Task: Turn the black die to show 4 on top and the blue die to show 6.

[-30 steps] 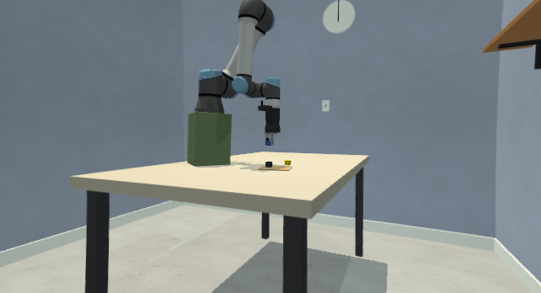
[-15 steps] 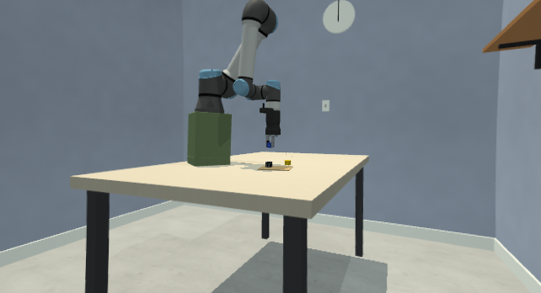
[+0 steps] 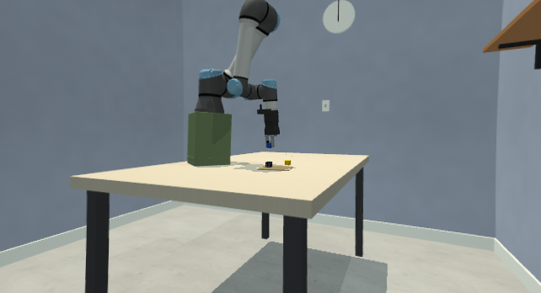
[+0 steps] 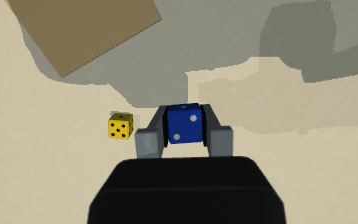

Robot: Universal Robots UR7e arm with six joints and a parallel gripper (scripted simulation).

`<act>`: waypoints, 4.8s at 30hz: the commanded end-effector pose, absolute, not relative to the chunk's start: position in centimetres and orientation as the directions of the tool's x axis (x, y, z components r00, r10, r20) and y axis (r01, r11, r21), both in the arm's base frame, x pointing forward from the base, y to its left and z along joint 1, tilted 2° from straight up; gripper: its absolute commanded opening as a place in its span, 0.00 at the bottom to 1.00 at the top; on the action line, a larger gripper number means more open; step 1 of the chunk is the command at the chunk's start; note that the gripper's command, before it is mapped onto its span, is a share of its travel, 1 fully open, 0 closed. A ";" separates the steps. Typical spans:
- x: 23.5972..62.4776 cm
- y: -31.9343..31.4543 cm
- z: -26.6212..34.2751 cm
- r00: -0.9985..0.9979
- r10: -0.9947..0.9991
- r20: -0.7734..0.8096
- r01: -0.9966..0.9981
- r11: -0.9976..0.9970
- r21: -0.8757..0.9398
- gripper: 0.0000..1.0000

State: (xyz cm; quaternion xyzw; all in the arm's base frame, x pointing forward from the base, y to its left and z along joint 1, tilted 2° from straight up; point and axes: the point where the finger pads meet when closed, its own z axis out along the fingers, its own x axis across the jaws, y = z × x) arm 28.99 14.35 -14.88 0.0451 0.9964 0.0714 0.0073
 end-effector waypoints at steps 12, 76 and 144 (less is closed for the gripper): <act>29.0 14.2 -15.0 -0.996 0.090 -0.009 0.077 0.895 0.440 0.49; 29.1 13.8 -19.0 -0.996 0.092 -0.012 0.030 0.447 0.894 0.49; 29.1 13.9 -22.9 -0.996 0.092 -0.012 0.030 0.447 0.894 0.49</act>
